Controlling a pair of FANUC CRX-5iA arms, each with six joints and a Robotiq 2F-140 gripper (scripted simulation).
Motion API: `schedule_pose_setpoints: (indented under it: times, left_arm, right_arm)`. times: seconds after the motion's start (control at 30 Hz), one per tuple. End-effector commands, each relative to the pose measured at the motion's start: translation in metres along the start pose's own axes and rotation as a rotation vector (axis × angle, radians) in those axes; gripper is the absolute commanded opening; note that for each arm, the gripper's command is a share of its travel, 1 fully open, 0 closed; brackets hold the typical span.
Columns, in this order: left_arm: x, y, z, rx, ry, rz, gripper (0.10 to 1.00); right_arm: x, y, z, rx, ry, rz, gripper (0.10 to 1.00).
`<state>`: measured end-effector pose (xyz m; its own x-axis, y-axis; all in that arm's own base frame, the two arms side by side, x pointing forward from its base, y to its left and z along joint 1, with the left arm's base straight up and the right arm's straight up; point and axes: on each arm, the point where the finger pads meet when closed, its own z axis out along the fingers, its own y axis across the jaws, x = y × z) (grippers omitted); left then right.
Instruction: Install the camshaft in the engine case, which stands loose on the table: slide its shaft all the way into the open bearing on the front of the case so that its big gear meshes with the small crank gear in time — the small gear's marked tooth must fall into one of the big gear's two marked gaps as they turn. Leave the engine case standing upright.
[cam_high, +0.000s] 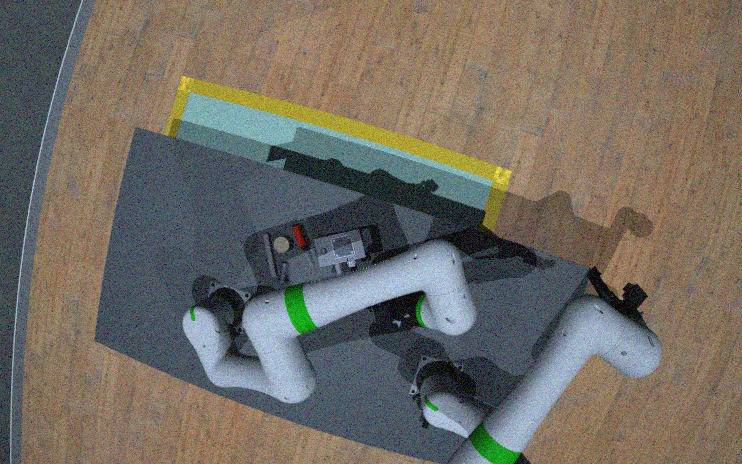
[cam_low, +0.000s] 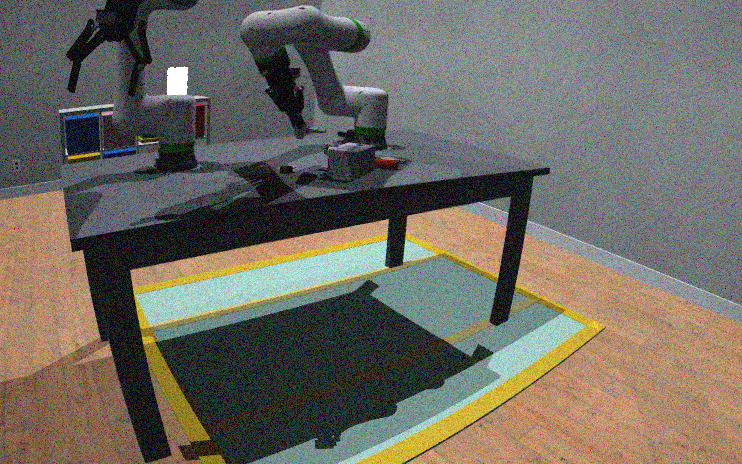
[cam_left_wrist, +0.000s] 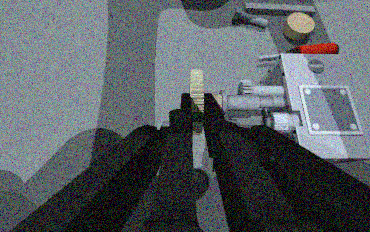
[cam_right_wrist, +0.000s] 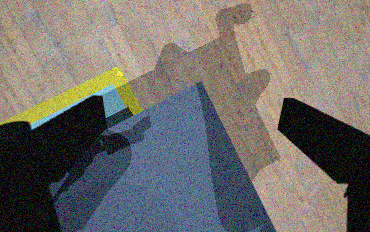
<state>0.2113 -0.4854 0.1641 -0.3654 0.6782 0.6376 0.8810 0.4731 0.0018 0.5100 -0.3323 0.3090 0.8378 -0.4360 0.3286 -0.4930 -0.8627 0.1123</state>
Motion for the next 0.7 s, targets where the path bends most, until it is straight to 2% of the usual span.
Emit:
schedule_pose_setpoints:
  times: [0.0, 0.67]
  left_arm:
    - [0.0003, -0.0002, -0.0010, 0.000, 0.000, 0.003, 0.142]
    - [-0.0032, -0.0002, 0.0030, 0.000, 0.001, 0.004, 0.142]
  right_arm:
    - [0.0007, 0.0003, -0.0011, 0.000, 0.002, 0.000, 1.000]
    - [0.0007, 0.0003, -0.0011, 0.000, 0.002, 0.000, 1.000]
